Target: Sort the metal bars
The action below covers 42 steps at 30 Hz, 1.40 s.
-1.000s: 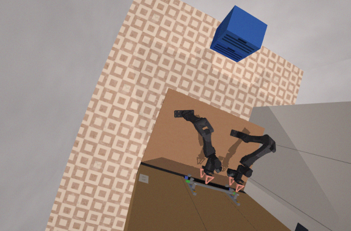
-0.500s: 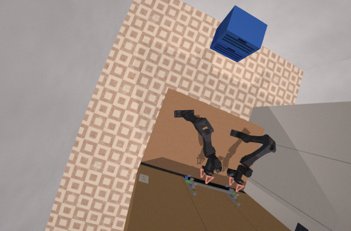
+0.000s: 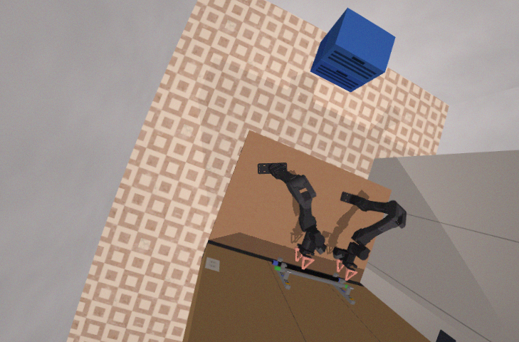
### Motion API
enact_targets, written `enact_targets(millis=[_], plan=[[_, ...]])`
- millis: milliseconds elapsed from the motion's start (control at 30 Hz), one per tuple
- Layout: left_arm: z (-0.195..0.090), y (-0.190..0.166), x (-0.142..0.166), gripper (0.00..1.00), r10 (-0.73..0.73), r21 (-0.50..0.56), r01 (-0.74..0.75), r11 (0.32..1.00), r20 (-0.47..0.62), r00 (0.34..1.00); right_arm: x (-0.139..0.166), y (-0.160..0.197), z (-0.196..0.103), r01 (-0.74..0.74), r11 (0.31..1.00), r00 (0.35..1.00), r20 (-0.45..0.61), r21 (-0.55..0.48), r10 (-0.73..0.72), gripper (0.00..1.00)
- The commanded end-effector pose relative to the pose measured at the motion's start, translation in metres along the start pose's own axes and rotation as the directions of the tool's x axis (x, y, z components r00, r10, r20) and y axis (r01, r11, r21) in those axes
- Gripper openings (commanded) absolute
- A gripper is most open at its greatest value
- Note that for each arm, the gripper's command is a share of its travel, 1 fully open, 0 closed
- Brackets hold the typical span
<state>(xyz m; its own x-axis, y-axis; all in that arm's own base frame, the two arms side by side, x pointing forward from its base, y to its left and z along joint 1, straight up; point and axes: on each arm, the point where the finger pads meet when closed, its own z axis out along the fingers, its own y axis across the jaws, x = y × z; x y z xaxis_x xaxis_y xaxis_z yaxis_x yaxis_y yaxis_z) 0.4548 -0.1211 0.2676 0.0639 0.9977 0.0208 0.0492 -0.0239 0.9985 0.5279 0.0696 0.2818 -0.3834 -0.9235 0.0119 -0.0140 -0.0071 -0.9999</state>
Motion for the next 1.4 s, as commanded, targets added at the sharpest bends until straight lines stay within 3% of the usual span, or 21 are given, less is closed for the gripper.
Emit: enact_targets(millis=[0,1367], plan=[[0.001,0.007,0.004,0.92,-0.021,-0.051,0.021,0.999,-0.003,1.0,0.002,0.007,0.003,-0.012,1.0,1.0,-0.003,0.01,0.012,0.91],[0.008,-0.094,0.003,0.73,-0.021,-0.051,0.021,0.999,-0.003,1.0,0.0,0.108,0.005,-0.012,1.0,1.0,-0.003,0.01,0.012,0.72]])
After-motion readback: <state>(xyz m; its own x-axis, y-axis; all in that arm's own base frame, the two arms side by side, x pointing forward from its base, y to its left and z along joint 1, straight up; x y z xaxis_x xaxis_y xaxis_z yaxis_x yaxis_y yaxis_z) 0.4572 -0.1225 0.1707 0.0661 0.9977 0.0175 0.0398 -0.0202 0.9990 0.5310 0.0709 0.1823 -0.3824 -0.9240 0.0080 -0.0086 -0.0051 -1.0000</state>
